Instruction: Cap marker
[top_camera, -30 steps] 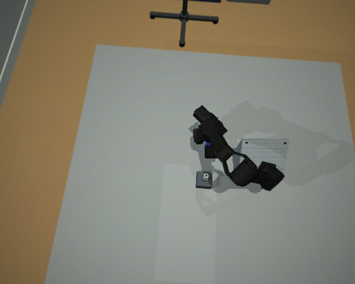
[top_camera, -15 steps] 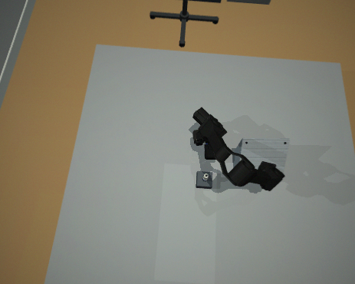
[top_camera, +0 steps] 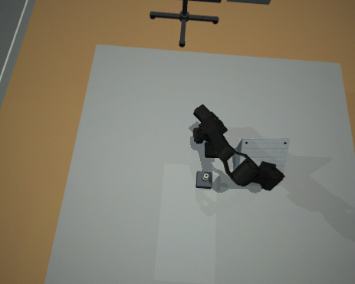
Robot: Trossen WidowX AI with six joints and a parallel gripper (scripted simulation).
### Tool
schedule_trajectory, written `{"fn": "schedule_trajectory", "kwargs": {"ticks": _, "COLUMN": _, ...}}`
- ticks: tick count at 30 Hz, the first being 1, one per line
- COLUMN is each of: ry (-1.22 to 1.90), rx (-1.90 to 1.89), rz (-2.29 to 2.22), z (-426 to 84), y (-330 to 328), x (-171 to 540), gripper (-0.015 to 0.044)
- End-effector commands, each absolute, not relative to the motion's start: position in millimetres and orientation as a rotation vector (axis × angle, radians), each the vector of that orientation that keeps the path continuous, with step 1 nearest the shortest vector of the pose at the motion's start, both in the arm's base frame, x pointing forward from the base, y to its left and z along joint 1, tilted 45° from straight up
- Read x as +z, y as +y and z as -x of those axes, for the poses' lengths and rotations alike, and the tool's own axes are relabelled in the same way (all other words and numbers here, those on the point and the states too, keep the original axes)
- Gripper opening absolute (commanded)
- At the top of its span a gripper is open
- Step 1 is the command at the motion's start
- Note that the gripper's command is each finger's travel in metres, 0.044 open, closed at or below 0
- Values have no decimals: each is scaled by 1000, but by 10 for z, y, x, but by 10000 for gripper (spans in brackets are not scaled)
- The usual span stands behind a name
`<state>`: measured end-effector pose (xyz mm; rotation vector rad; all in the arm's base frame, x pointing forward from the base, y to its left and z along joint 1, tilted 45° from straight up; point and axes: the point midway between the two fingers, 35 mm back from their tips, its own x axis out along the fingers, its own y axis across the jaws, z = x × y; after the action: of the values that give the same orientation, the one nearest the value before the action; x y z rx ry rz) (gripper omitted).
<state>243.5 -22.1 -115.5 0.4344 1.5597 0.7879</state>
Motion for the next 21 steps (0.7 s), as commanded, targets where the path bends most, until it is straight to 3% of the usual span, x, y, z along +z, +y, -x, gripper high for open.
{"fn": "schedule_trajectory", "kwargs": {"ticks": 1, "ry": 1560, "rx": 788, "rz": -427, "z": -2457, "y": -305, "x": -1078, "gripper": 0}}
{"fn": "schedule_trajectory", "kwargs": {"ticks": 21, "ry": 1561, "rx": 786, "rz": -426, "z": -2569, "y": -392, "x": -581, "gripper": 0}}
